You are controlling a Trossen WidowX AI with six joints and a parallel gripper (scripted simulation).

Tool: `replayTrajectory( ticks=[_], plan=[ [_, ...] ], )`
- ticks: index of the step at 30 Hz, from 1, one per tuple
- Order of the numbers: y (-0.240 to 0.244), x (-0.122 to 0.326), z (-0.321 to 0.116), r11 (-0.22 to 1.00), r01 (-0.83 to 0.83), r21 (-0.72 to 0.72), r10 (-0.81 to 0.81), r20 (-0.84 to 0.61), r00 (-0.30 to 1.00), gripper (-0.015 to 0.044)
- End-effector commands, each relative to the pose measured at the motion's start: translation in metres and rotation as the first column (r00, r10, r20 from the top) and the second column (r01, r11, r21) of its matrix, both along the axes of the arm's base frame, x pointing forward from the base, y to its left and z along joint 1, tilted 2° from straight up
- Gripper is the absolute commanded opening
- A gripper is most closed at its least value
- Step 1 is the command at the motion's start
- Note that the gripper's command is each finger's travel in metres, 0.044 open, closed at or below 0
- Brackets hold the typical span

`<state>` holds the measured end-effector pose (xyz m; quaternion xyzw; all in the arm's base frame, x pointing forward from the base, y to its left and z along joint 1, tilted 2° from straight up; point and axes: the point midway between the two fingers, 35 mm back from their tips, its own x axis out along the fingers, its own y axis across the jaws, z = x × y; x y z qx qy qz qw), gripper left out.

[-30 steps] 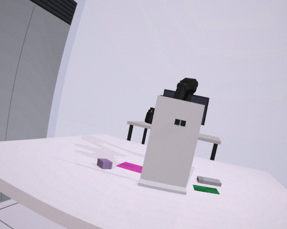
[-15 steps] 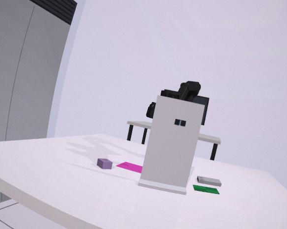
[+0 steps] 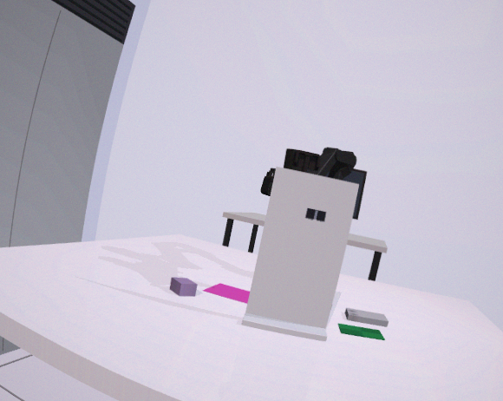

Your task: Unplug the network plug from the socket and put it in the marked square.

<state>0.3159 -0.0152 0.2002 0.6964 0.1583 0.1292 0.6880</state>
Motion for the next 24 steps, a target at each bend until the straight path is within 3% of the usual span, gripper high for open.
replayTrajectory(
  ticks=[1,6,13,24],
  plan=[
    [0.002,-0.005,0.011,1.000,-0.004,-0.009,0.005,0.014,1.000,0.0000],
    [-0.001,-0.004,0.009,1.000,0.013,-0.002,-0.013,-0.003,1.000,0.0000],
    [-0.032,0.008,-0.027,0.980,0.197,0.034,-0.187,-0.191,0.964,0.0000],
    [-0.077,0.002,-0.093,0.887,0.459,-0.041,-0.421,-0.482,0.769,0.0000]
  ],
)
